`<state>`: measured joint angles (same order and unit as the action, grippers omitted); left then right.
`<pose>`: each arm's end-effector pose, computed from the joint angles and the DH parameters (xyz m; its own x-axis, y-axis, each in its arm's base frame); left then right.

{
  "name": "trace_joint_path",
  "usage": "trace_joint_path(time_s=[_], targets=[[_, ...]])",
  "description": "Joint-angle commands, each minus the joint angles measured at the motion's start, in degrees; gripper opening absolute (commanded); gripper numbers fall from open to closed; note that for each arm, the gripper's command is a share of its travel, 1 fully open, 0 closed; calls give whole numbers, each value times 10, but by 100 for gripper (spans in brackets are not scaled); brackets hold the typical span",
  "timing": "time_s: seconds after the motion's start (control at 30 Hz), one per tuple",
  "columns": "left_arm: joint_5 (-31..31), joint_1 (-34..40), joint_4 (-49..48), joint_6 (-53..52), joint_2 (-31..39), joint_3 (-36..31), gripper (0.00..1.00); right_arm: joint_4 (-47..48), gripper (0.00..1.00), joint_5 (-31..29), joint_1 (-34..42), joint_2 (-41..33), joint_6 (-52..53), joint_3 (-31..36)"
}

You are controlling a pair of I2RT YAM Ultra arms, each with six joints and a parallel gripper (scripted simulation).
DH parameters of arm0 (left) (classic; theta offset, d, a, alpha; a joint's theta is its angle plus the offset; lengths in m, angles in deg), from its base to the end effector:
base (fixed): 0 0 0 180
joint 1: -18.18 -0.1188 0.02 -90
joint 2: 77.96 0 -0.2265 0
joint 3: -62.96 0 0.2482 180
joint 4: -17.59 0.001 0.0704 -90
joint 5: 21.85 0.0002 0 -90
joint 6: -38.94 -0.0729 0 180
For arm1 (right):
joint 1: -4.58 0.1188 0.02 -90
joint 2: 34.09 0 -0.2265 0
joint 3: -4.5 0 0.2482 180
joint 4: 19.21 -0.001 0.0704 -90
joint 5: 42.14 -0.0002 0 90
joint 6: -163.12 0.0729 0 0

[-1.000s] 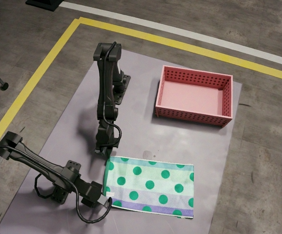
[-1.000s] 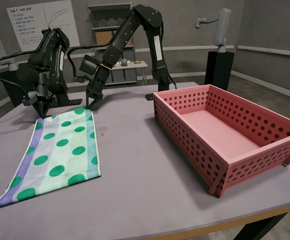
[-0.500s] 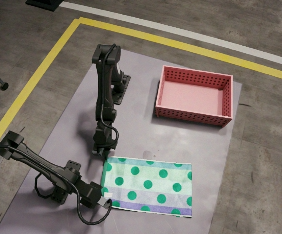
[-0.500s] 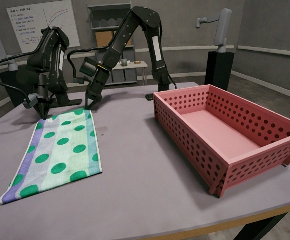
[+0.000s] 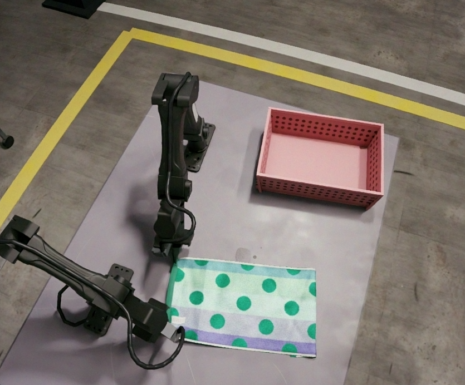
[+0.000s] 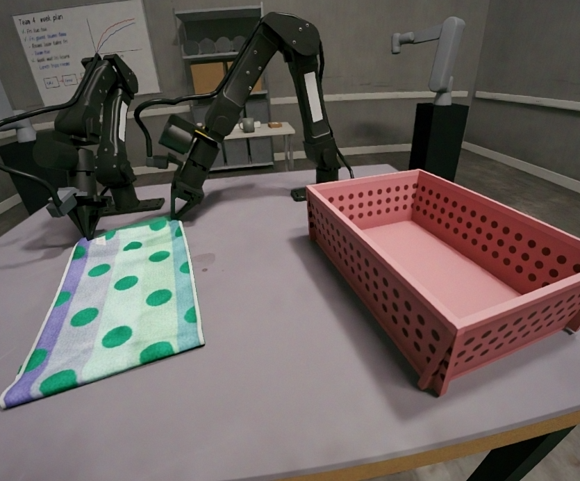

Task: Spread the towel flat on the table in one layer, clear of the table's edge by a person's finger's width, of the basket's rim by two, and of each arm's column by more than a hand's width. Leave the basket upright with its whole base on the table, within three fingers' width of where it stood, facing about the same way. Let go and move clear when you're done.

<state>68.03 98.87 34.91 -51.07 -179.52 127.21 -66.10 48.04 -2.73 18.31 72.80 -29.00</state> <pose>0.0570 -0.3408 0.0733 -0.1317 0.8047 -0.5789 0.9867 0.1628 0.0018 0.1739 -0.0211 0.0871 -0.9053 0.1105 -0.4101 0.1209 0.9927 0.0006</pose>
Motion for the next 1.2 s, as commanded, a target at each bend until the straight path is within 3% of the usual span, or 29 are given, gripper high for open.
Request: trace_joint_path(time_s=[0.0,0.17,0.4,0.43,0.5,0.53,0.6,0.63,0.7,0.73,0.87,0.9,0.97,1.0,1.07,1.1,1.17], targets=[[1,-15,24,5,23,21,0,11,0,1,12,-27,-4,-21],[-1,-42,68,6,58,33,0,30,0,6,37,-72,-4,-25],[-1,-62,108,5,80,49,0,34,0,4,56,-34,-1,-55],[-3,-84,140,7,101,63,0,23,0,4,73,-4,0,-101],[-3,-85,147,5,101,68,0,23,0,3,74,3,0,-105],[-4,-109,182,7,122,87,0,-1,0,2,91,40,1,-157],[-2,-111,192,5,121,94,0,6,0,2,92,47,2,-165],[-3,-138,229,7,139,120,0,-21,0,2,108,84,2,-224],[-1,-141,240,5,136,129,0,-27,0,2,109,95,2,-234],[-3,-169,278,8,150,161,0,-46,0,2,124,130,3,-298],[-1,-172,292,5,145,173,0,-55,0,2,125,142,3,-310],[3,-204,339,7,133,219,0,-80,0,0,139,186,4,-387],[-1,-206,350,5,127,229,0,-89,0,2,139,193,3,-397],[-3,-237,389,7,130,274,0,-113,0,2,152,230,4,-470],[-3,-239,404,5,121,290,0,-128,0,2,152,245,3,-489],[-3,-271,442,7,119,342,0,-152,0,1,164,283,4,-566],[-1,-274,460,5,106,363,0,-171,0,1,164,301,4,-592]])
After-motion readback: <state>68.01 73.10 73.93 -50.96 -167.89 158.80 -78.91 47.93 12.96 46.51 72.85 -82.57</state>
